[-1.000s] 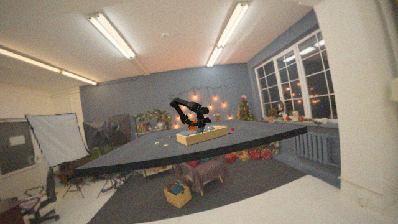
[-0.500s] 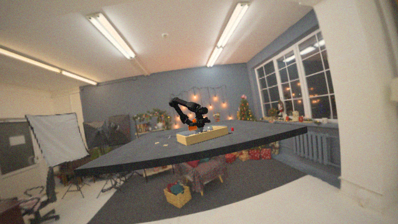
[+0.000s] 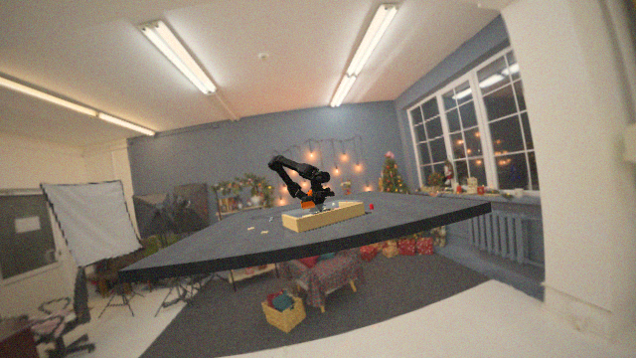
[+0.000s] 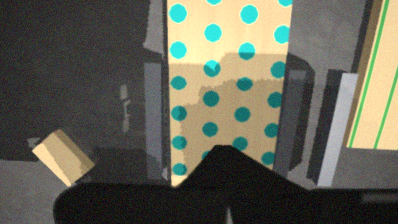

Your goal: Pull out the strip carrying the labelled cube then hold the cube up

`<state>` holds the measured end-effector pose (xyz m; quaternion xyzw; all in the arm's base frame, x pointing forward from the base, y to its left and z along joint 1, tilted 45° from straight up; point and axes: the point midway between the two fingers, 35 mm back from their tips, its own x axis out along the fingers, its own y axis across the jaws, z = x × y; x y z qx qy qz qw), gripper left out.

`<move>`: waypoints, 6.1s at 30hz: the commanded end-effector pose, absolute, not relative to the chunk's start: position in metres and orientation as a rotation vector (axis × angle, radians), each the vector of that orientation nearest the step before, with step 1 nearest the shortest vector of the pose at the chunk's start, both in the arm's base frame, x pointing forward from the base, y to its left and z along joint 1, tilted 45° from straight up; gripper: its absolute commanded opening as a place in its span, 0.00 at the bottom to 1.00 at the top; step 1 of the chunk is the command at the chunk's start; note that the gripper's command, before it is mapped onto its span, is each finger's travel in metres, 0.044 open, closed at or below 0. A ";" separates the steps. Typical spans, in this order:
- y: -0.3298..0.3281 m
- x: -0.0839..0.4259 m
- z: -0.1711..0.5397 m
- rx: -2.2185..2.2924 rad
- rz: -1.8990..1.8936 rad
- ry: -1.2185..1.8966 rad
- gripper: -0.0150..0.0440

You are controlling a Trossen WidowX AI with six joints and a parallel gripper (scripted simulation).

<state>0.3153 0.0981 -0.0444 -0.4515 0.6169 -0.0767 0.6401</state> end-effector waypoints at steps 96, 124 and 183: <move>0.030 0.192 -0.026 -1.045 -0.181 1.433 0.25; 0.030 0.192 -0.026 -1.045 -0.181 1.433 0.25; 0.138 0.313 -0.008 -0.898 -0.295 1.385 1.00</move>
